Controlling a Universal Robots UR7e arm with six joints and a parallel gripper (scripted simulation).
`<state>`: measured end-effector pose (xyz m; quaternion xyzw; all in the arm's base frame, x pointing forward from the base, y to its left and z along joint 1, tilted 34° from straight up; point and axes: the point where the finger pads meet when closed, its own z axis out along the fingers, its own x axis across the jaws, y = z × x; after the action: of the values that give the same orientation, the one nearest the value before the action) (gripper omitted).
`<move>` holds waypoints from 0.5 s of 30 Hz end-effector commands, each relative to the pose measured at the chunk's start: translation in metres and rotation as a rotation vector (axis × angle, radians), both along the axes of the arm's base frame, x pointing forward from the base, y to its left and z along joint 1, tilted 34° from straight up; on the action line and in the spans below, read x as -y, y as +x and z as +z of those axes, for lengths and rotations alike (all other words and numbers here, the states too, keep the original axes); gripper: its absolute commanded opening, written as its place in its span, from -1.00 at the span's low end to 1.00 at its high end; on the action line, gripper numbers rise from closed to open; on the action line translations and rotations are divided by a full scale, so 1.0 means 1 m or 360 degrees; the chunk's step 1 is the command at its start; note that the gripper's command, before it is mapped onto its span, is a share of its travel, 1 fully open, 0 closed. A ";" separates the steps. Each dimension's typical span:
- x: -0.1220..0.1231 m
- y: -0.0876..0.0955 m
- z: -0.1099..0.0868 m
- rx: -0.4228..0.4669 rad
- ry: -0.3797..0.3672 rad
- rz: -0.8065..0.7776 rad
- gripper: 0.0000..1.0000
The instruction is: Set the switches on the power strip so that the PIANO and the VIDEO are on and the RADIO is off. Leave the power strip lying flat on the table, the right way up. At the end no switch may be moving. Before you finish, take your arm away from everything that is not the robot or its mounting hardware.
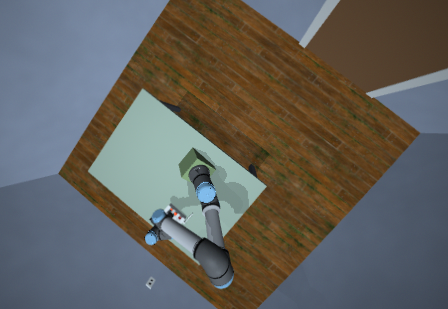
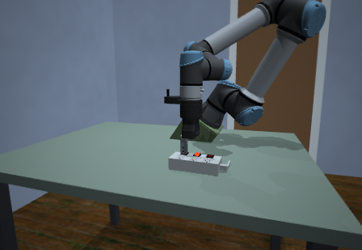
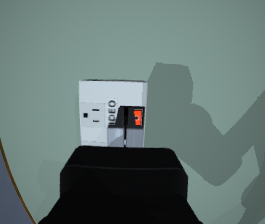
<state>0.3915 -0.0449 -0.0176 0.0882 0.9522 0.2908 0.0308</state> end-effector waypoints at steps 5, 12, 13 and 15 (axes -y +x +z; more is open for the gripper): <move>-0.004 -0.002 -0.003 -0.0008 0.0010 0.0003 -1.00; -0.004 -0.002 -0.003 -0.0009 0.0010 0.0003 -1.00; -0.004 -0.002 -0.003 -0.0008 0.0010 0.0003 -1.00; -0.003 -0.002 -0.002 -0.0007 0.0009 0.0002 -1.00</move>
<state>0.3917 -0.0450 -0.0177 0.0883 0.9523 0.2905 0.0312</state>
